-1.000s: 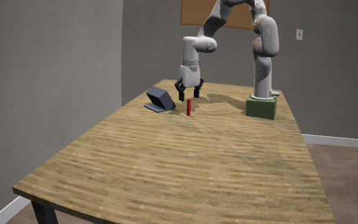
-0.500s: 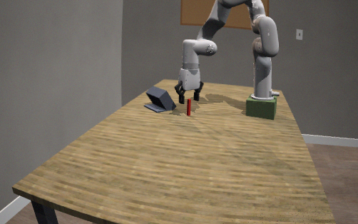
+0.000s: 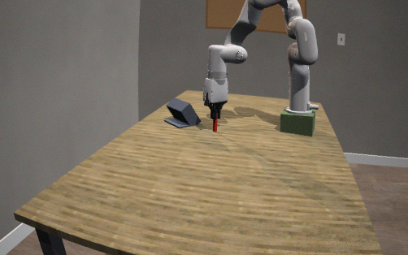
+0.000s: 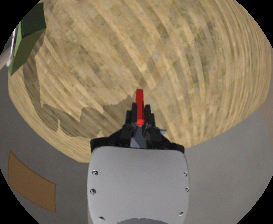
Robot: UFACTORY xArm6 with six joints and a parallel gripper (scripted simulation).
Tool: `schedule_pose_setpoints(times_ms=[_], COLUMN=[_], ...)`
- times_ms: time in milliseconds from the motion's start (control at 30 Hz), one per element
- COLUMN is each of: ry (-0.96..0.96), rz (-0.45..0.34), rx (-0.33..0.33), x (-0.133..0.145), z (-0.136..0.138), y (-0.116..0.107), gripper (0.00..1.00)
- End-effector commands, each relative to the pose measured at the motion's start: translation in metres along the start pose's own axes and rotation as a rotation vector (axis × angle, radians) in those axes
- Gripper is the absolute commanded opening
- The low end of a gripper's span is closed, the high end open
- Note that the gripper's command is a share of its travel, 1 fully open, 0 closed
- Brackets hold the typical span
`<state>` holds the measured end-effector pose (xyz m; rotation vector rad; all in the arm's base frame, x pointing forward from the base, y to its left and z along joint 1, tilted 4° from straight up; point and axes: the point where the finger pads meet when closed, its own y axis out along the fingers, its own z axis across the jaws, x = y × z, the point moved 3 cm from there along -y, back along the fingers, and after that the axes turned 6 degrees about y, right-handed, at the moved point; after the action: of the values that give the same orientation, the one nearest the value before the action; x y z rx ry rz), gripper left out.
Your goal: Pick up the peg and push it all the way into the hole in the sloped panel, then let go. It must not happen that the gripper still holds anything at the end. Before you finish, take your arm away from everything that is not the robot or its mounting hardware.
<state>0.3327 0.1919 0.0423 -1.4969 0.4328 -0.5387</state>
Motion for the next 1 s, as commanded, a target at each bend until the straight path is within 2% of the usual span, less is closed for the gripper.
schedule_pose_setpoints(times_ms=[0,100,433,733,967], ry=[0.0,0.0,0.0,0.0,0.054], rz=[-0.001,-0.002,-0.002,-0.002,0.031], rx=[0.003,0.003,0.004,0.004,-0.004], x=[0.001,0.001,0.001,0.001,0.008], z=[0.001,0.001,0.002,0.002,-0.005], y=[-0.001,-0.009,-0.059,-0.076,-0.069], gripper=[0.0,0.0,0.0,0.0,0.0])
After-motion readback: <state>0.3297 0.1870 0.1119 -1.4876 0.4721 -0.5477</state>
